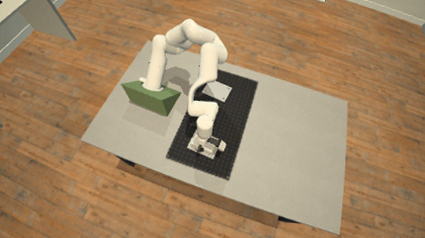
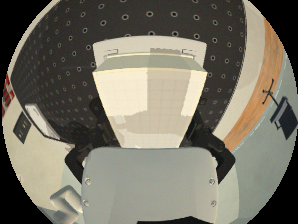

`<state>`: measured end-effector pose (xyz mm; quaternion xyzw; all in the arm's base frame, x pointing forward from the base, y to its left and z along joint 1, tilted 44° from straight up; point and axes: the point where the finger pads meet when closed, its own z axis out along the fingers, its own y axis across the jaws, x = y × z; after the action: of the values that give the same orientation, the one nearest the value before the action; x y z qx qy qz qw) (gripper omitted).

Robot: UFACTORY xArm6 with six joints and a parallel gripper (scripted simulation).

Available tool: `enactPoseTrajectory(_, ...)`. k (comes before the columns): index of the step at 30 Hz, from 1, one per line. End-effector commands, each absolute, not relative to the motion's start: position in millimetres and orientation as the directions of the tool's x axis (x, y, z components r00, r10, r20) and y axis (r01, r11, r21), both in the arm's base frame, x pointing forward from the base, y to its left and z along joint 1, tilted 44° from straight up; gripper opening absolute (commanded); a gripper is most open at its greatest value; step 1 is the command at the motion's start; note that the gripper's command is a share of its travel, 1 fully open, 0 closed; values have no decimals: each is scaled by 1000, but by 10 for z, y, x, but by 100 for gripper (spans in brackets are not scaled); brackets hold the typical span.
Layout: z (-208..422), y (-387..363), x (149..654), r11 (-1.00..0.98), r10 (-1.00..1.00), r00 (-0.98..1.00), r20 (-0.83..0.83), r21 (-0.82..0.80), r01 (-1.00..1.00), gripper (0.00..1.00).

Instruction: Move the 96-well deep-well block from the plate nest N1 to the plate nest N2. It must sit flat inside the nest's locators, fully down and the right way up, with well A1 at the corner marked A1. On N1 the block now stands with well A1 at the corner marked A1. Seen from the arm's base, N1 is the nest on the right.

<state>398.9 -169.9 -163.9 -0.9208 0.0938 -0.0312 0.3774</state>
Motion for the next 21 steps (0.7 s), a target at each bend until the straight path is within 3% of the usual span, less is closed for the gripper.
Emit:
enactPoseTrajectory(1,-1650,-1698,4003,-699,-198,980,-10,-699,-148,100)
enactPoseTrajectory(20,-1655,-1693,4004,-699,-198,980,-10,-699,-148,100)
enactPoseTrajectory(21,-1652,-1696,4004,-699,-198,980,-10,-699,-148,0)
